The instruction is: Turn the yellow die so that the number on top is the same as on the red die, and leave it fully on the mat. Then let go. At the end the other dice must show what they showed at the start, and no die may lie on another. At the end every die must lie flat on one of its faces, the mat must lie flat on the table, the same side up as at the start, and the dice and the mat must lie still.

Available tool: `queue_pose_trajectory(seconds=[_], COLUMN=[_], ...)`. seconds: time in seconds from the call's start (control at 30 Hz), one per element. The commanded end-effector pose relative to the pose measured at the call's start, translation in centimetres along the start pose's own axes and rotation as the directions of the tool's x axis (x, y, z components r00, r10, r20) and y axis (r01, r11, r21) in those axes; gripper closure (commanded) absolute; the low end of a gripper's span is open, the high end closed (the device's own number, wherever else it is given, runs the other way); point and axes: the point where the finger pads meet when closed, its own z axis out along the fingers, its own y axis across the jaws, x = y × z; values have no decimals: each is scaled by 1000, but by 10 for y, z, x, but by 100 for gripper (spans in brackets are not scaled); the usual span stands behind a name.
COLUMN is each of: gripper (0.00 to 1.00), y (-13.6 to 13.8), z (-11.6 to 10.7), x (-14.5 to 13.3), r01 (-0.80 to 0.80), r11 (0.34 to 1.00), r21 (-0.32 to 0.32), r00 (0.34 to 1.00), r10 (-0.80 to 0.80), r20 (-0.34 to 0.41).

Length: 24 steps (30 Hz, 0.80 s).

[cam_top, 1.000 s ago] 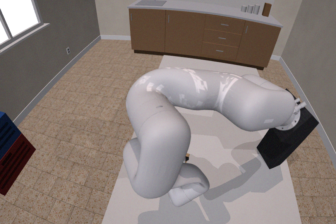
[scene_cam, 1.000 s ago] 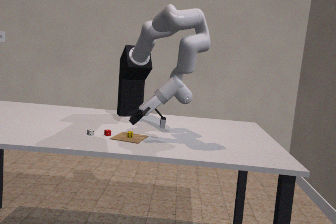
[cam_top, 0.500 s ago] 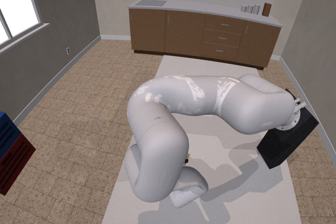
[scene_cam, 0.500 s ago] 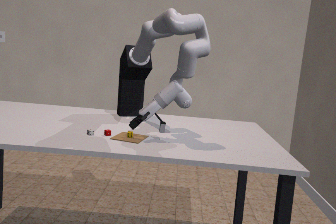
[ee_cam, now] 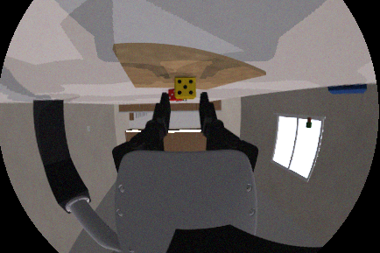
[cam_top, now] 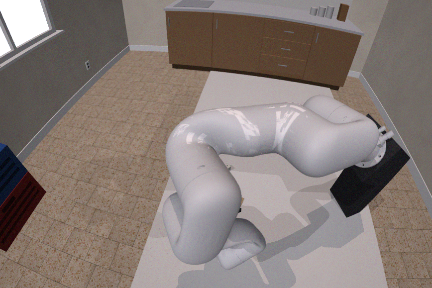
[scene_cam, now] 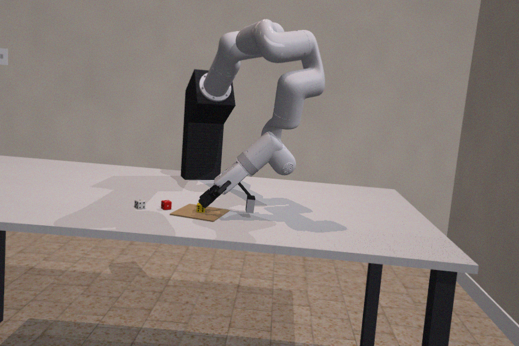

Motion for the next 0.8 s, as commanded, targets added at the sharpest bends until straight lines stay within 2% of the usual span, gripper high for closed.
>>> queue_pose_trajectory(seconds=[0.0, 0.77], gripper=[58, 58], y=[0, 0], z=[5, 10], x=[5, 10], r01=[-1, -1], r11=[1000, 1000], r21=[-1, -1], r00=[1000, 1000], r10=[1, 1], r20=[0, 0])
